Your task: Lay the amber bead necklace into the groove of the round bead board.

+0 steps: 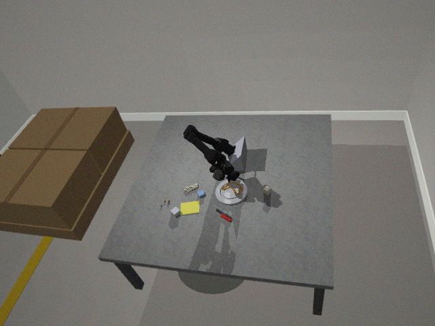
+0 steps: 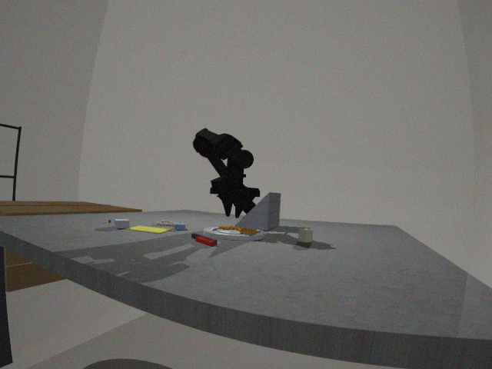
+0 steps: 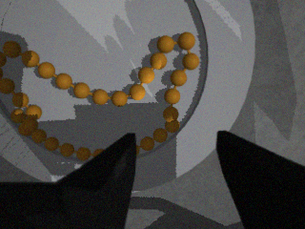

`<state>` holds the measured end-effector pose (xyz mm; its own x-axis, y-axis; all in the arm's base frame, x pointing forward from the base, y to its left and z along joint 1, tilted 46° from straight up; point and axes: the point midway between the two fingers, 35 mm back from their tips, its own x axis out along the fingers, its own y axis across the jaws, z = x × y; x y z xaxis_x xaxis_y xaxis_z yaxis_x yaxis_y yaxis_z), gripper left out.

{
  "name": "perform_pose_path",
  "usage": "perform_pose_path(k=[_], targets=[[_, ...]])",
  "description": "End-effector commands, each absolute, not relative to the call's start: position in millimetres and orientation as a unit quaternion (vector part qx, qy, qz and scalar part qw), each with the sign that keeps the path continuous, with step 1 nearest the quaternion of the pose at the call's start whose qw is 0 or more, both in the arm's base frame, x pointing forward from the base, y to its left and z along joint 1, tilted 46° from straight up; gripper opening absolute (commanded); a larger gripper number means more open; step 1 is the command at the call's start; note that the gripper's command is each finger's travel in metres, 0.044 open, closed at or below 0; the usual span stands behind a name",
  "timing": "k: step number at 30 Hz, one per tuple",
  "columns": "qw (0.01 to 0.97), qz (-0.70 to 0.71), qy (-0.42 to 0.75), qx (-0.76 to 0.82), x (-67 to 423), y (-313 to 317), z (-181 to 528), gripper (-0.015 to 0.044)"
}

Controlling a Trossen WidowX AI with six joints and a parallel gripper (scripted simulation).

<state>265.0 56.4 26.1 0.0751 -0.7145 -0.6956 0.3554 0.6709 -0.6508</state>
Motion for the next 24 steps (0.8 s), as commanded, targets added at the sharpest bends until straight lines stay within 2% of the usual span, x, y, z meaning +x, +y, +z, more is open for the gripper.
perform_pose_path(k=[1,24], targets=[[0.714,-0.367,0.574,-0.164,265.5,56.2,25.6,0.012],[0.715,-0.367,0.573,-0.163,268.2,36.6,6.0,0.012]])
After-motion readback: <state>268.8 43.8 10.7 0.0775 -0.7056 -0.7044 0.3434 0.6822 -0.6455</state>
